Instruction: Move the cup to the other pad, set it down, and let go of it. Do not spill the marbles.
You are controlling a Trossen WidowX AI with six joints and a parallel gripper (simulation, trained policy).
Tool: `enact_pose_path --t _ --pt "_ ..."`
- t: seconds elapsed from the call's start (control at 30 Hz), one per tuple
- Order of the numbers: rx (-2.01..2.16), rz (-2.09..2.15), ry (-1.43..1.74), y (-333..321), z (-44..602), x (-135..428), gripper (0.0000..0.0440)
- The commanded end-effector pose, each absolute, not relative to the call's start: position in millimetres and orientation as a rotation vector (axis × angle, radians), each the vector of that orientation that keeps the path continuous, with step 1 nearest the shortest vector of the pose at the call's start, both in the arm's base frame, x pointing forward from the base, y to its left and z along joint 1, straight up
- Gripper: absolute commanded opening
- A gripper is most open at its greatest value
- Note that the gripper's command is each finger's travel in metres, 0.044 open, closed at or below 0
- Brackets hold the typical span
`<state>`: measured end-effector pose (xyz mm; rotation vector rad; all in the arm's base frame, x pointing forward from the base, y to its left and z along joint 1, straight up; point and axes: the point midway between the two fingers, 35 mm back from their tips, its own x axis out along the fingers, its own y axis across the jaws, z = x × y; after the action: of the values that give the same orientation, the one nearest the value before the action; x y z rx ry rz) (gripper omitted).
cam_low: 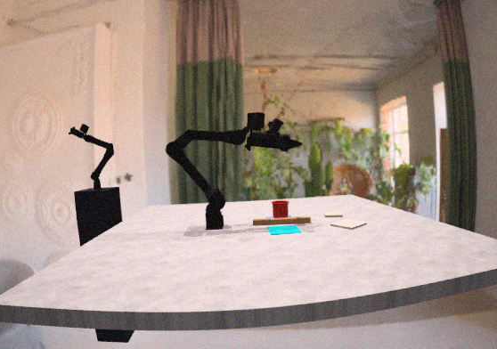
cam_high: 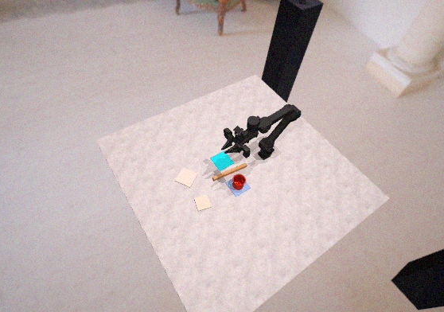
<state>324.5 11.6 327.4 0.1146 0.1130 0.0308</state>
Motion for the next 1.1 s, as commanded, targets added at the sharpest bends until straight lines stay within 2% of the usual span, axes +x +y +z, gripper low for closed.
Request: enact_pose_path --t 0.0,1.07 --pt "0.148 0.034 0.147 15.3 328.4 328.4 0.011" --pt "0.498 0.016 0.555 55.3 320.0 341.3 0.013"
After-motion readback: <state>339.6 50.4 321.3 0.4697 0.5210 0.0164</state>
